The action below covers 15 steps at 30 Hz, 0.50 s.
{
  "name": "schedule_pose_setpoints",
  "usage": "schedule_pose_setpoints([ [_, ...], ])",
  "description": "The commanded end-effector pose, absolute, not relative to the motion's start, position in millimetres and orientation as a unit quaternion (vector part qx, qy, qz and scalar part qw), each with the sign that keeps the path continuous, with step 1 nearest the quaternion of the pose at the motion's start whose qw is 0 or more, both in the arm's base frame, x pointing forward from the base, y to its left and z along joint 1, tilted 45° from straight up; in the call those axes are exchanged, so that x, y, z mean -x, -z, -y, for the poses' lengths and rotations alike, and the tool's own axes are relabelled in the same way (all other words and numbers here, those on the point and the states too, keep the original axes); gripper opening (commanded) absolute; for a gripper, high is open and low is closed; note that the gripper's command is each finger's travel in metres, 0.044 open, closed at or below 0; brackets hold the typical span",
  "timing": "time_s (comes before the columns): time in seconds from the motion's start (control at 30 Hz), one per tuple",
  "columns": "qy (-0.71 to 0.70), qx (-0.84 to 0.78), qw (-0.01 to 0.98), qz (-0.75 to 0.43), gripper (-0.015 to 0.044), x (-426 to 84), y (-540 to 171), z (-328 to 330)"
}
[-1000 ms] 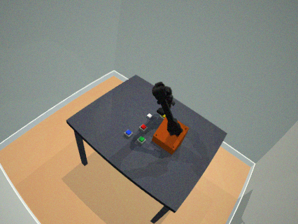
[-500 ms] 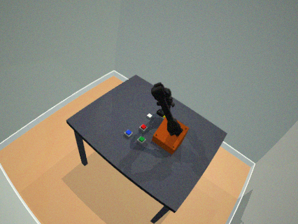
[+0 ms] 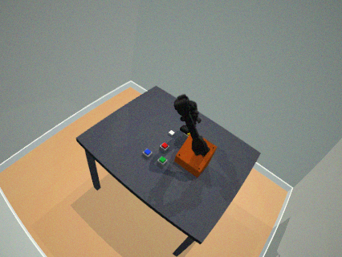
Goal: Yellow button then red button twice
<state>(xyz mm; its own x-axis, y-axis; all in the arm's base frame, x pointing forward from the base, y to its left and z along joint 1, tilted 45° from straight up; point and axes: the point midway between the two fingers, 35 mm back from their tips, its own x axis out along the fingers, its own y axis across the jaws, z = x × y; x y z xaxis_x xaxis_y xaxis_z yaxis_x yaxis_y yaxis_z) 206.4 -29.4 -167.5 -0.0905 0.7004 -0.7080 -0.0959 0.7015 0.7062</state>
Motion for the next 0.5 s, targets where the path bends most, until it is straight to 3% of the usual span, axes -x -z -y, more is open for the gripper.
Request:
schedule_pose_setpoints([
  [0.0,-0.309,-0.223,0.642,-0.665,0.0020,-211,151,50],
  [0.47,-0.308,-0.222,0.642,-0.666,0.0020,-216,107,93],
])
